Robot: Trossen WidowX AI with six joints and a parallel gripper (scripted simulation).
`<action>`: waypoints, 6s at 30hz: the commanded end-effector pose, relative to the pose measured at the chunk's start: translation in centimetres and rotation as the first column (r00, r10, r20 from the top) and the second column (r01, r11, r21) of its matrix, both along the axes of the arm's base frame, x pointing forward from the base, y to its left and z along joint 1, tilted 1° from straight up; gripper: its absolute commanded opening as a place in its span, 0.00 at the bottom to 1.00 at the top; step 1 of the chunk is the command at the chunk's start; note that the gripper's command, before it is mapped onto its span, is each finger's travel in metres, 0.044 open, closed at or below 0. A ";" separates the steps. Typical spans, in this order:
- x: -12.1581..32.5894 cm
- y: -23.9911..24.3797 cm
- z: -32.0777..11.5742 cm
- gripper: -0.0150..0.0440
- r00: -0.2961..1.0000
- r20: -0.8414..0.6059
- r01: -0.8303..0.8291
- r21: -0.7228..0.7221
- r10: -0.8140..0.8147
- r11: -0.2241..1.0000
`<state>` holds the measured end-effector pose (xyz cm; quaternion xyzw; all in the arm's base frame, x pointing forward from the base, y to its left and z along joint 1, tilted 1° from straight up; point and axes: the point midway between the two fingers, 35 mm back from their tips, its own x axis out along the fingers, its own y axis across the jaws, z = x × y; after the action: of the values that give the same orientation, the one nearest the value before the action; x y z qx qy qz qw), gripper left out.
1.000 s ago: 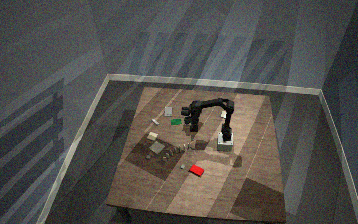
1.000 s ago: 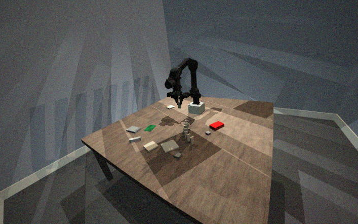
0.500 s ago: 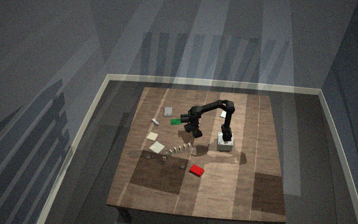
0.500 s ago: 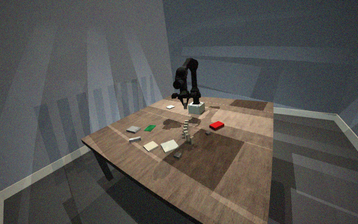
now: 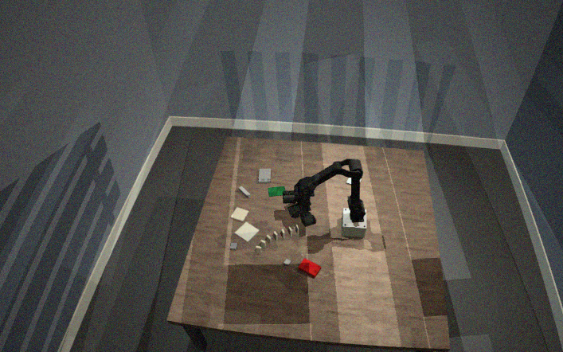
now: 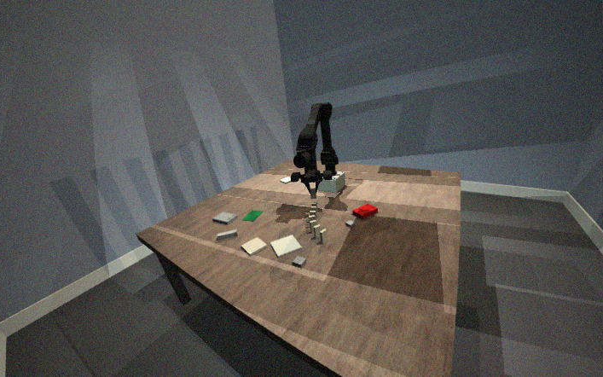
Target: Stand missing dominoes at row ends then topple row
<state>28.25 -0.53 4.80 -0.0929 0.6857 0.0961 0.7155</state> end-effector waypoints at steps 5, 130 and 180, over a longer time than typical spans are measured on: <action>-0.6 0.1 -4.9 0.44 1.000 -0.009 -0.004 0.000 0.004 1.000; -4.6 -1.0 0.9 0.25 0.005 -0.050 1.000 0.019 -0.999 0.004; 0.7 0.3 -2.0 0.25 0.011 -0.043 1.000 0.013 -0.999 0.010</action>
<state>27.75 -0.69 0.05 0.4243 0.5655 -0.4257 0.5647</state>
